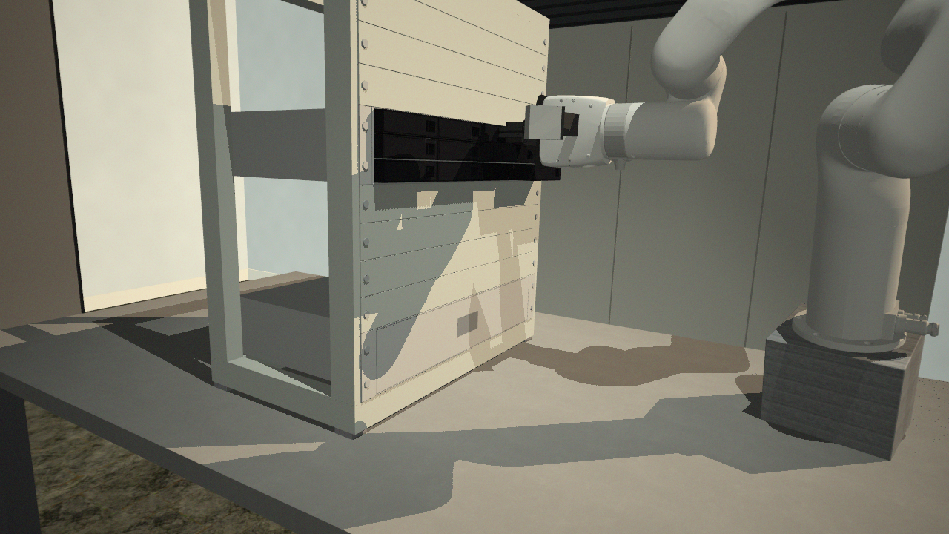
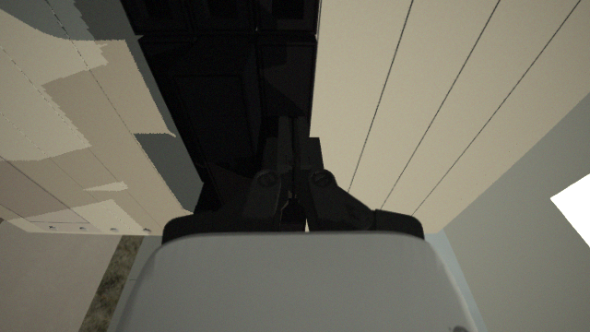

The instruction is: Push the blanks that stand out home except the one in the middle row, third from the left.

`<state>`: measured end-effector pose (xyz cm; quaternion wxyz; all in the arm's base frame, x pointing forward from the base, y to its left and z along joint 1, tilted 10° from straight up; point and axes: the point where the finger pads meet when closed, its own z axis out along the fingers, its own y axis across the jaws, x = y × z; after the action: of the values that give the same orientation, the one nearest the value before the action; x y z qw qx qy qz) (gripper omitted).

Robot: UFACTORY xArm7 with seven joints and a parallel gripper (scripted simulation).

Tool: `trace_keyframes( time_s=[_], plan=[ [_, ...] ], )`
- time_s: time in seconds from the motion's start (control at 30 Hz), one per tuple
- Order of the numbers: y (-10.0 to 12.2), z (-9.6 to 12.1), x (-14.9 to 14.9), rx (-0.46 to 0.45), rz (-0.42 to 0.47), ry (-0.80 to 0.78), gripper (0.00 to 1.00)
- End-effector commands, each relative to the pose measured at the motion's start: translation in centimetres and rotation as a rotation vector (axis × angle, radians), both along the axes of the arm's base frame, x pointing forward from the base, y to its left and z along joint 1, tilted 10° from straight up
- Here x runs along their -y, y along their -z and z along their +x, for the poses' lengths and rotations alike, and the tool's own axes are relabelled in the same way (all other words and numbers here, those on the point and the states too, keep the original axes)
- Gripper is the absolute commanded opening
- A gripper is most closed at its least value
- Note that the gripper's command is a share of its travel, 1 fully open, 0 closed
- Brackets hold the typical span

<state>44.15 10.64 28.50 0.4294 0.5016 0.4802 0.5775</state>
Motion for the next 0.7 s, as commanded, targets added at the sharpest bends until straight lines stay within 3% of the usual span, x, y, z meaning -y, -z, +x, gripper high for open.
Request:
trace_keyframes(
  time_s=[0.0, 0.67],
  plan=[
    [-0.21, 0.20, 0.00, 0.004, 0.001, 0.001, 0.00],
    [-0.20, 0.56, -0.04, 0.004, 0.001, 0.001, 0.00]
  ],
)
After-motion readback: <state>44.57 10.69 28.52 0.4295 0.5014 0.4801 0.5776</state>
